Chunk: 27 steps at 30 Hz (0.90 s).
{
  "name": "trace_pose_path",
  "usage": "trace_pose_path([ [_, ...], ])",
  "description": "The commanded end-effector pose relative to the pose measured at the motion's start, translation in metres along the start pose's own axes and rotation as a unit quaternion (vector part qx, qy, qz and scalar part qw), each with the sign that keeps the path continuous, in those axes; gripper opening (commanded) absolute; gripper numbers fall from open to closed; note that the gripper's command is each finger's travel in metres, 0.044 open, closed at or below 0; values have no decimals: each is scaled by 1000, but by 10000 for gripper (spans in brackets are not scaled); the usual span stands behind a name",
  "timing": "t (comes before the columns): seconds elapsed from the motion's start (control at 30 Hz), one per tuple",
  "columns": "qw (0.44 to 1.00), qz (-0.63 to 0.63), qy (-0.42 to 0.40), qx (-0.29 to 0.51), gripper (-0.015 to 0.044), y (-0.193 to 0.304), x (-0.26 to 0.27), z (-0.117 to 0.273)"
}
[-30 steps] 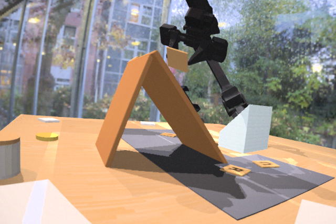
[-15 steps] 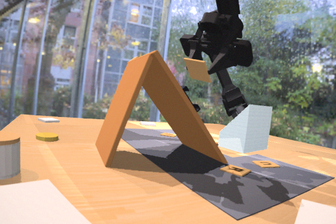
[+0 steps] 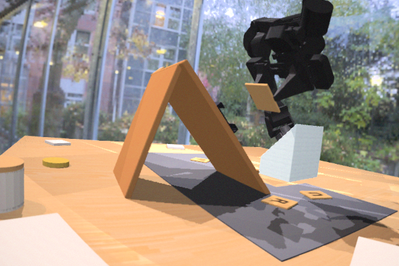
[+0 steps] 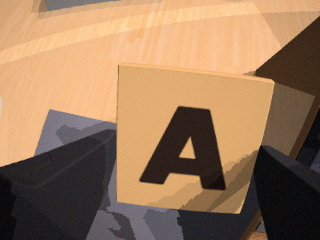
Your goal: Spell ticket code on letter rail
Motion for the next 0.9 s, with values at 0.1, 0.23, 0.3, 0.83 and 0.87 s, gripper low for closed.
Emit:
trace_pose_path([
  [0.1,997,-65,26,-26,0,15,22,3],
  [0.23,997,-72,28,-29,0,17,25,3],
  [0.3,997,-72,28,-29,0,17,25,3],
  [0.83,996,-72,30,-30,0,13,21,-46],
  [0.87,996,-72,30,-30,0,13,20,-46],
])
Point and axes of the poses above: the point midway between the two fingers, 35 mm back from their tips, its own z axis back along the fingers, its own x axis across the jaws, y = z × x, the point moved 3 cm from there along z, back along the fingers, and after that the axes turned 1 degree about z, right-handed, at the moved point
